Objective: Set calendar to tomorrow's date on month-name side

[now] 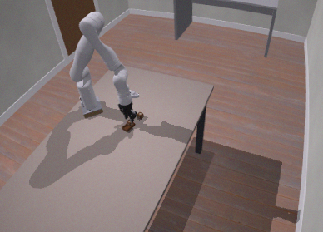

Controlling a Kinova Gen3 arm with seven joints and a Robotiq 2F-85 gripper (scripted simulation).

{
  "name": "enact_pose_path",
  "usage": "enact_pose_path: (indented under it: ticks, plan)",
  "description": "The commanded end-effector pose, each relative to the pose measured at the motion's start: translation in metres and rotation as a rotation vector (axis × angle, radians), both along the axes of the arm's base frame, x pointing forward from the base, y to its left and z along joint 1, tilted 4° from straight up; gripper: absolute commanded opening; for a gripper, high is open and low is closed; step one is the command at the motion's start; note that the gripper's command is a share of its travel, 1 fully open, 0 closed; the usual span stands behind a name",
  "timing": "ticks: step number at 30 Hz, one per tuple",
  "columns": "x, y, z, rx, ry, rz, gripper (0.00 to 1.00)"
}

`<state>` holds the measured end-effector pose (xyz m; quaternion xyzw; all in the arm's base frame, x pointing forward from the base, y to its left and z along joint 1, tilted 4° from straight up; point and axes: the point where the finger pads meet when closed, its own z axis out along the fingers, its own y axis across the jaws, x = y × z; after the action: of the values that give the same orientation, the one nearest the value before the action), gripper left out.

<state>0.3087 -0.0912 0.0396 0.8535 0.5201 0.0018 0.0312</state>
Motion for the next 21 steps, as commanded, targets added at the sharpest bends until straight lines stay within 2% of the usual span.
enact_pose_path:
  ticks: [1, 11, 21]
  plan:
    - [0.0004, -0.0001, 0.0004, 0.000, -0.001, 0.000, 0.46]
    - [0.0004, -0.0001, -0.0002, 0.000, -0.001, 0.000, 0.46]
    - [0.0007, -0.0005, -0.0089, 0.000, -0.001, 0.000, 0.46]
